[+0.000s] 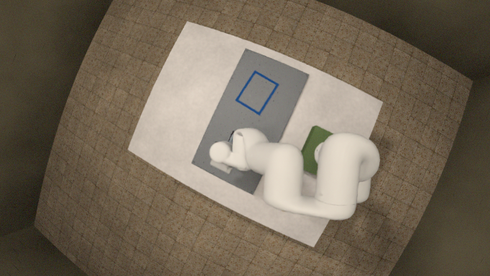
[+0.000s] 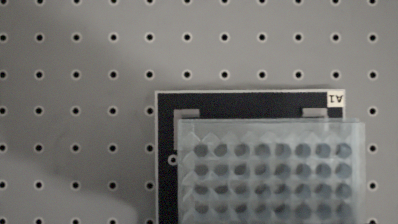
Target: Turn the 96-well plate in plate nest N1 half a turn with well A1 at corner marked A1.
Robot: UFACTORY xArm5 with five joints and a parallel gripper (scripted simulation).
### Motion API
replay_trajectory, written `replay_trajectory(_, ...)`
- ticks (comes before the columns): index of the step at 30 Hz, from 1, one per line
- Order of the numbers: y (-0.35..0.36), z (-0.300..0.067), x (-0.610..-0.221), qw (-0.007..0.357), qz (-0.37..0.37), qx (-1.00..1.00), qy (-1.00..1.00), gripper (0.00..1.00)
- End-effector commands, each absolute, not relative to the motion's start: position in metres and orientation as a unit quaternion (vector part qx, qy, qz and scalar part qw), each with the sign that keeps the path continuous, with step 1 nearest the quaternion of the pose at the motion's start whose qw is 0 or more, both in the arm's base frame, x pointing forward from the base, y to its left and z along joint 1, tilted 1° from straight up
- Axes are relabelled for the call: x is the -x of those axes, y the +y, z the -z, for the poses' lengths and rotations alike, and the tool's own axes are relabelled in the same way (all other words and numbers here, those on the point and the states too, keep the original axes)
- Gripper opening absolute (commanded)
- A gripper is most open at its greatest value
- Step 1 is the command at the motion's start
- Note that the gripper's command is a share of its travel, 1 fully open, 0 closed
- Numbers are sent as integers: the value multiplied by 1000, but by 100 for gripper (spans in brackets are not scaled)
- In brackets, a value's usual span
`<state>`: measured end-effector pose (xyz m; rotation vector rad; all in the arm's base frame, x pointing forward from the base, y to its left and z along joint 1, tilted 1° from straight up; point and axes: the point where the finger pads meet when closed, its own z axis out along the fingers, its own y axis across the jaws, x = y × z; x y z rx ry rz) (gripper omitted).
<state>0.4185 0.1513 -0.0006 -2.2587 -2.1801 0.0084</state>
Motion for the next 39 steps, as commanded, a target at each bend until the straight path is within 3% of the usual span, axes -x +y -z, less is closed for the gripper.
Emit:
replay_trajectory(1, 152, -5, -420, -3, -3, 719, -694, 0)
replay_trajectory(22, 152, -37, -420, -3, -3, 719, -694, 0)
replay_trajectory(39, 139, -37, -420, -4, -3, 764, -645, 0)
